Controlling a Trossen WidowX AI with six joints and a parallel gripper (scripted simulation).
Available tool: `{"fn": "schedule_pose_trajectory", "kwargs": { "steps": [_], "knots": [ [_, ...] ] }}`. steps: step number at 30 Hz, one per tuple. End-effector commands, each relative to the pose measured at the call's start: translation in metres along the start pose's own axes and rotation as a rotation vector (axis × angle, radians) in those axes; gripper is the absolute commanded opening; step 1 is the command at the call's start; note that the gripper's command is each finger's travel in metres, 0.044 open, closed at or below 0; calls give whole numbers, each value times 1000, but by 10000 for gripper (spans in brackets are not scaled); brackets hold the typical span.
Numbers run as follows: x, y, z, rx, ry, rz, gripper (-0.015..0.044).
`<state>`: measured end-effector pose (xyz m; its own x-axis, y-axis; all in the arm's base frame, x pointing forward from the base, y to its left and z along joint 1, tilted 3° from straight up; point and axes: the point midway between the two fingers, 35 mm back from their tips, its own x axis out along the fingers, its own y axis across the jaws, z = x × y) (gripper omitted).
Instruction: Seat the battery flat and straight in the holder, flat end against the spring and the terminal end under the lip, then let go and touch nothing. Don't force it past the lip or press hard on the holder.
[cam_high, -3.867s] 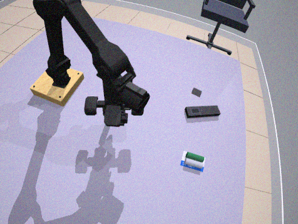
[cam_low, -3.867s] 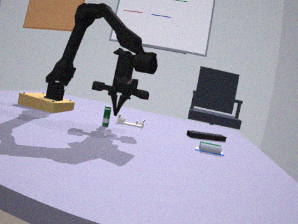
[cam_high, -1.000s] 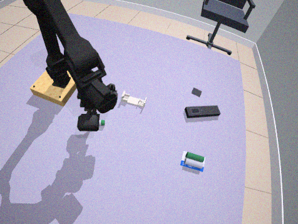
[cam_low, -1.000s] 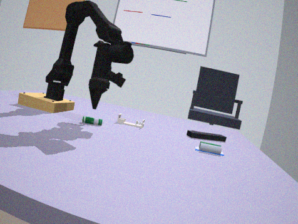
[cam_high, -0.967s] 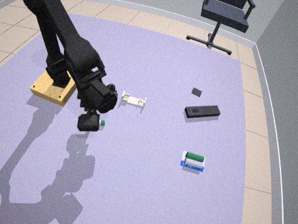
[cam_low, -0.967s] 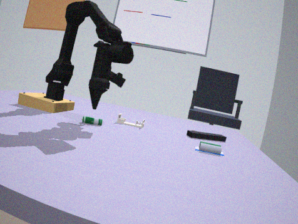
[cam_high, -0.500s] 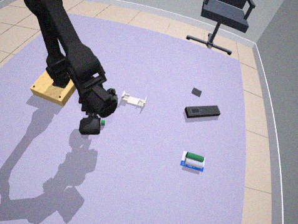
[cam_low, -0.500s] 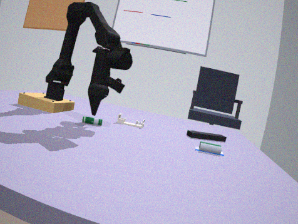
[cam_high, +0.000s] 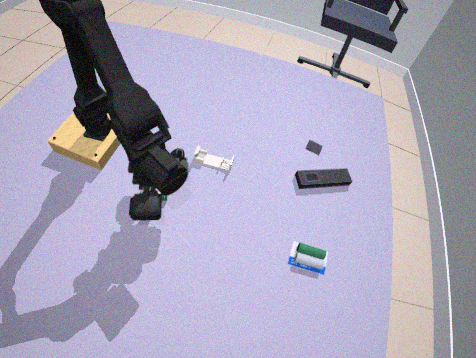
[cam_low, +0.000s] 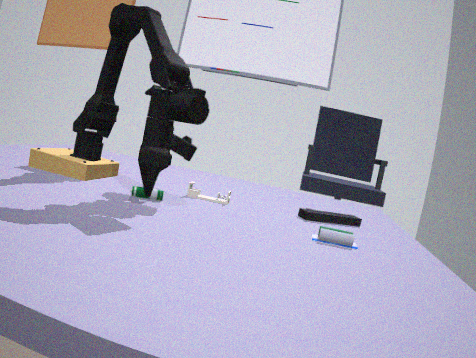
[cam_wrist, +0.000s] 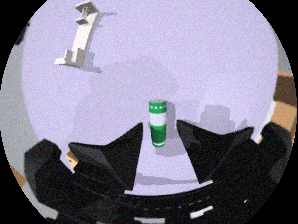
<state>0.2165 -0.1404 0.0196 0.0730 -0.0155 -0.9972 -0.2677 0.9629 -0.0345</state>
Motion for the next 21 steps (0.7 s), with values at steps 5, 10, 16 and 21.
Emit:
{"fn": "schedule_pose_trajectory", "kwargs": {
  "steps": [5, 10, 16, 21],
  "knots": [
    [7, 2, 0, 0, 1, 10, 152],
    [7, 2, 0, 0, 1, 10, 99],
    [7, 2, 0, 0, 1, 10, 69],
    [-18, 1, 1, 0, 1, 10, 69]
  ]
}}
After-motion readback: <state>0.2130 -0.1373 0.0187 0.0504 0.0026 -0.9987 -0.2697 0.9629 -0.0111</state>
